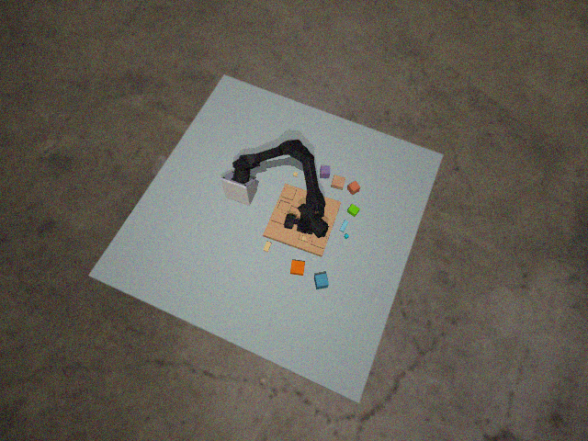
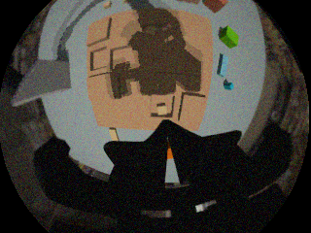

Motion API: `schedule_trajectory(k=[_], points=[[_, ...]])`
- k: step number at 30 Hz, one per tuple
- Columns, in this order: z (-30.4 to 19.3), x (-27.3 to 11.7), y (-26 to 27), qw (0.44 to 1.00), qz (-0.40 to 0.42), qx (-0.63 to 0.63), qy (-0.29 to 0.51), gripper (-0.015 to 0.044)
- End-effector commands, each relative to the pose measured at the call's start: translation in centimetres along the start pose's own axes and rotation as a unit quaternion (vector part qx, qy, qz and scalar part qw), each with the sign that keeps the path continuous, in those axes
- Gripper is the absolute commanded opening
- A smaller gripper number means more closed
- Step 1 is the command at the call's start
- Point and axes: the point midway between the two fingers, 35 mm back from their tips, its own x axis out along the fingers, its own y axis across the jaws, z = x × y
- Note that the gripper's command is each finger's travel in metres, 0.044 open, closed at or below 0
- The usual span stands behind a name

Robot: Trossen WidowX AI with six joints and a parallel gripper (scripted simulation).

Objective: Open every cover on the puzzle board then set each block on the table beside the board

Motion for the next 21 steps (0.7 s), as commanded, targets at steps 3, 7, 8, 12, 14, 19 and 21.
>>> schedule_trajectory(k=[3, 7, 8, 12, 14, 19, 21], points=[[-0.3, 0.1, -0.1, 1.0, -0.001, -0.03, -0.004, 0.0], [-0.3, 0.5, -0.1, 1.0, -0.001, -0.03, -0.004, 0.0], [-0.3, 0.8, -0.2, 1.0, -0.001, -0.03, -0.004, 0.0], [-0.3, 2.5, -0.2, 1.0, -0.001, -0.03, -0.004, 0.0], [-0.2, 3.5, -0.2, 1.0, -0.002, -0.03, -0.004, 0.0], [-0.2, 5.1, -0.1, 1.0, -0.002, -0.03, -0.005, 0.0], [-0.3, 5.1, 0.0, 1.0, -0.002, -0.03, -0.005, 0.0]])
